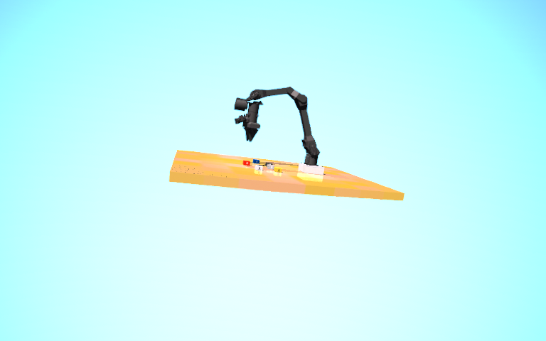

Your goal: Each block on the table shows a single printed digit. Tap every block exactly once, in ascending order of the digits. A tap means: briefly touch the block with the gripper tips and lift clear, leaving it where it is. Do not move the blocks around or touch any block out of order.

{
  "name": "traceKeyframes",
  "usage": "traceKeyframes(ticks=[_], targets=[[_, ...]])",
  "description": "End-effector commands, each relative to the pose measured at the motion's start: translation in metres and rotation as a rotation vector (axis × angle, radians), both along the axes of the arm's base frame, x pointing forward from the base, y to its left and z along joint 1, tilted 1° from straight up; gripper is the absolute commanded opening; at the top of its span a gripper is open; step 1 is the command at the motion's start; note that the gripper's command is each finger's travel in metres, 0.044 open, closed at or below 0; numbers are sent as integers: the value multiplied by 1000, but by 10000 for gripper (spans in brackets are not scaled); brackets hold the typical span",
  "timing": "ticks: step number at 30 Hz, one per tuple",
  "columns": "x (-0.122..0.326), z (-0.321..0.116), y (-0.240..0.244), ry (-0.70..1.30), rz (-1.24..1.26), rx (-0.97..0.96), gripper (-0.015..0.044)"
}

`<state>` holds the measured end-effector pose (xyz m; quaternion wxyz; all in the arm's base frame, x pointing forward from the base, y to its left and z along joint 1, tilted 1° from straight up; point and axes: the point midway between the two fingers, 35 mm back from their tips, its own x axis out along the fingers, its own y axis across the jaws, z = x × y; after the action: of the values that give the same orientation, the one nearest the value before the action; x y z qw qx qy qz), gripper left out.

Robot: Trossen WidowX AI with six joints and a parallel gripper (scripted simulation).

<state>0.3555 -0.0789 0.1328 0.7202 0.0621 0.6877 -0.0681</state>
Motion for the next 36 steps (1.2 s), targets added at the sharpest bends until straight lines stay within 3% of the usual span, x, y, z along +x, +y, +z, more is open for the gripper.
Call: traceKeyframes(ticks=[1, 5, 13, 36], targets=[[3, -24, 0, 3, 5, 3, 321], [3, -78, -1, 3, 5, 3, 216], [3, -80, 0, 3, 5, 3, 20], [4, -103, -1, 3, 5, 3, 20]])
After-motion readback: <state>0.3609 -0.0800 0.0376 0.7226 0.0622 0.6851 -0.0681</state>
